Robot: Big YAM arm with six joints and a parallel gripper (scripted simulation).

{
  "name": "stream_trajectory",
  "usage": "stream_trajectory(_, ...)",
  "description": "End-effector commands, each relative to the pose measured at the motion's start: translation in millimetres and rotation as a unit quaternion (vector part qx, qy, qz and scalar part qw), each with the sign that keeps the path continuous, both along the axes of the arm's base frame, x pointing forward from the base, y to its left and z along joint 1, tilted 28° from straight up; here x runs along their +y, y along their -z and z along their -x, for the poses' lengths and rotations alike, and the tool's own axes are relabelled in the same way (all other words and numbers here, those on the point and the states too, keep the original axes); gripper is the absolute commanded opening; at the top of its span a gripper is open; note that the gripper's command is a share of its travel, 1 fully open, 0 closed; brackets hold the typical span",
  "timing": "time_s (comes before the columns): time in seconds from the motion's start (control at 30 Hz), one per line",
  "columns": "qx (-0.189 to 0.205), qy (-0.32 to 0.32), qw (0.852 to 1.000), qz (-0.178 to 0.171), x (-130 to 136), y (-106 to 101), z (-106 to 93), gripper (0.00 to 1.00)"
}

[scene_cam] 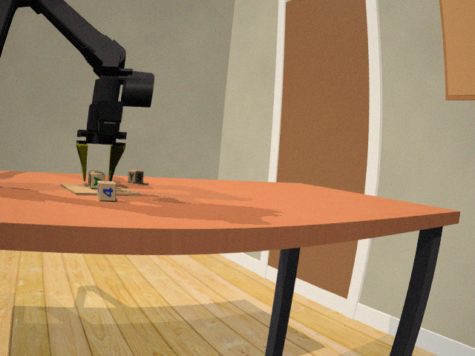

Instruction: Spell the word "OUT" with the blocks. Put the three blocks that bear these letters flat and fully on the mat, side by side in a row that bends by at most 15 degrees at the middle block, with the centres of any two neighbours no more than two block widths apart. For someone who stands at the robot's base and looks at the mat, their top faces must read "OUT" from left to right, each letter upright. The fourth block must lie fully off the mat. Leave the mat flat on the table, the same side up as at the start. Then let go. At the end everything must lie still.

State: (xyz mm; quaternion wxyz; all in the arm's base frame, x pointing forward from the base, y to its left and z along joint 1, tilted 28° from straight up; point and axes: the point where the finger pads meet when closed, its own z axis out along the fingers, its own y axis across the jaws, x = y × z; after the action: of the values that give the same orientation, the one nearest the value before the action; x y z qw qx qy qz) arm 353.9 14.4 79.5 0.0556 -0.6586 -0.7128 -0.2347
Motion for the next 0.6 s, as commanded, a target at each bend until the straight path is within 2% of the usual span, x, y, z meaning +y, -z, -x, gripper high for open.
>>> stream_trajectory(0.0, -0.034, 0.006, 0.999, 0.007, -12.9, -27.3, -18.3, 0.57)
stream_trajectory(0.57, -0.035, 0.006, 0.999, 0.008, -22.1, -48.2, -12.3, 0.57)
